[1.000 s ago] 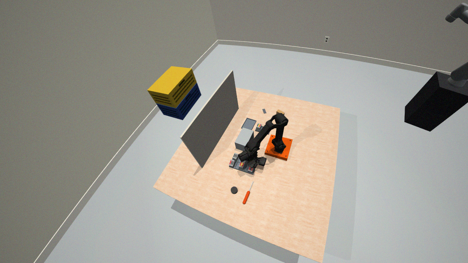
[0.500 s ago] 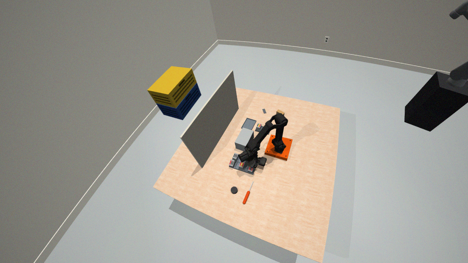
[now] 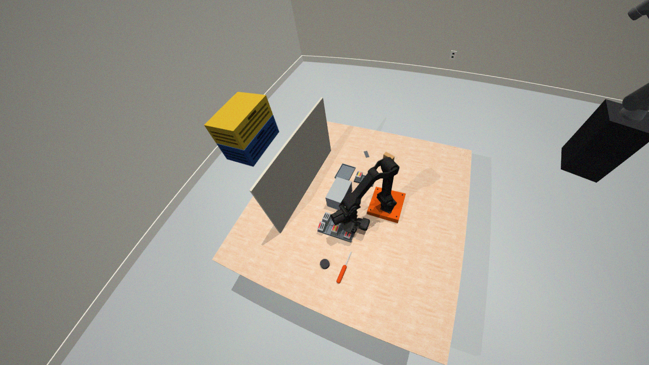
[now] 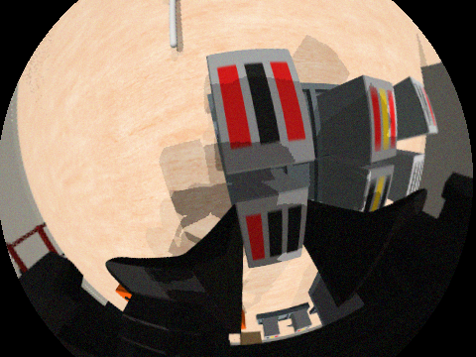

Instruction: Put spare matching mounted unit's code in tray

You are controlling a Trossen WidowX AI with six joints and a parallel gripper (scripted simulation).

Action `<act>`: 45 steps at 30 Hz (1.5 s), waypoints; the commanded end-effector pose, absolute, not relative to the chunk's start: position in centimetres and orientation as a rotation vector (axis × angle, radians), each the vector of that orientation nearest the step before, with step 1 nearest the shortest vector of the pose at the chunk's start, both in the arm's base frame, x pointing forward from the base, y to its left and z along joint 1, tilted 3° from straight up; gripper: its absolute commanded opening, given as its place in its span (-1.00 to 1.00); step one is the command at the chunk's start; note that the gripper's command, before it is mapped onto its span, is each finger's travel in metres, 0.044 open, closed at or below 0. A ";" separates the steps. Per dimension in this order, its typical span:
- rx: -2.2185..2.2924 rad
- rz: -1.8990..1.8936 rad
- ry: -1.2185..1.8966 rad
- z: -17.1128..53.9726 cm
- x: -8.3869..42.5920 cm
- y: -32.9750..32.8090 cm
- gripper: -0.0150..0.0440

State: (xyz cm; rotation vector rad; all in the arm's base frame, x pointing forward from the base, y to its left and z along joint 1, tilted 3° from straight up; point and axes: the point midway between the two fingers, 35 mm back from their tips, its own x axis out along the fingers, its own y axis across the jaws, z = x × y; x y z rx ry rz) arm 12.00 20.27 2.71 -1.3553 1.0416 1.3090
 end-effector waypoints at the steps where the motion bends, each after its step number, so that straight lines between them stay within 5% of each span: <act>1: -1.355 1.309 1.041 2.7 12.0 20.3 -0.49; 45: -1.358 1.310 1.040 18.0 11.1 20.6 -0.49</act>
